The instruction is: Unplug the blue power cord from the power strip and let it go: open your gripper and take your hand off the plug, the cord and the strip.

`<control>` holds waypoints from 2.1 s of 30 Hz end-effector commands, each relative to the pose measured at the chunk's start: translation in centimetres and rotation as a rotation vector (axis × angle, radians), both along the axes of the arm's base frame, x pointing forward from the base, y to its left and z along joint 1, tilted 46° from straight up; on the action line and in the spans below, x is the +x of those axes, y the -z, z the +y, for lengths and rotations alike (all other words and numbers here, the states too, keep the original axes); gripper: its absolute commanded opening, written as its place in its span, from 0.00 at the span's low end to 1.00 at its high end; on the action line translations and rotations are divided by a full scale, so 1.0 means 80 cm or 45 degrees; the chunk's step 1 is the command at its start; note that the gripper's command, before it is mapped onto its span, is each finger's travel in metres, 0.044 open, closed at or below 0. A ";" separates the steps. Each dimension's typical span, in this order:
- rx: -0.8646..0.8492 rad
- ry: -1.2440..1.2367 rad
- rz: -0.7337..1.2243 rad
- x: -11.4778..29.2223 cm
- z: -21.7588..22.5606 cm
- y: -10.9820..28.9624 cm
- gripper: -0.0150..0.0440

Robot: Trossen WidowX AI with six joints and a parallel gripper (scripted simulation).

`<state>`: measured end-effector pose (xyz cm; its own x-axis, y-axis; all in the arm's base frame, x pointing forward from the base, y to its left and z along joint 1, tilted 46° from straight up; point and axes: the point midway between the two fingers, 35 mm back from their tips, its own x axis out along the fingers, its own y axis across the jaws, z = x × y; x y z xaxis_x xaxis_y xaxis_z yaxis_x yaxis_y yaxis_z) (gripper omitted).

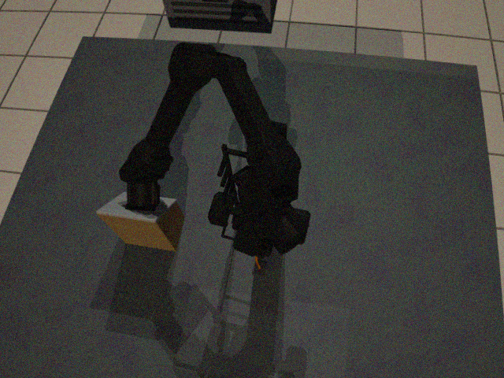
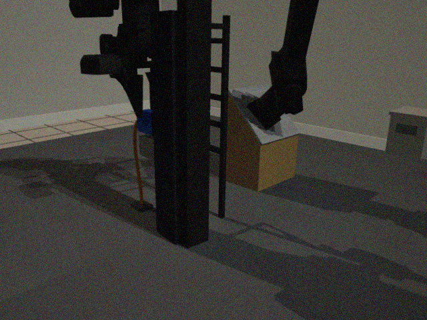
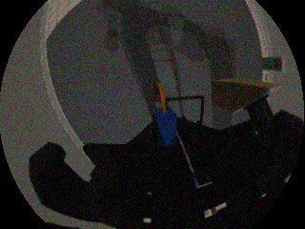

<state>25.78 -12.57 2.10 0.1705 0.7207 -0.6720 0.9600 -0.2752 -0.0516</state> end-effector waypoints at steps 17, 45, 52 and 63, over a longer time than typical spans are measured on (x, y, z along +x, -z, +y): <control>-0.050 0.014 0.019 -0.013 -0.033 0.029 0.43; -0.055 0.014 0.020 -0.033 -0.094 0.071 1.00; -0.055 0.014 0.020 -0.033 -0.094 0.071 1.00; -0.055 0.014 0.020 -0.033 -0.094 0.071 1.00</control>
<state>23.15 -20.14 -3.58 0.1736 0.6879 -0.7047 0.9543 -0.2944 -0.0523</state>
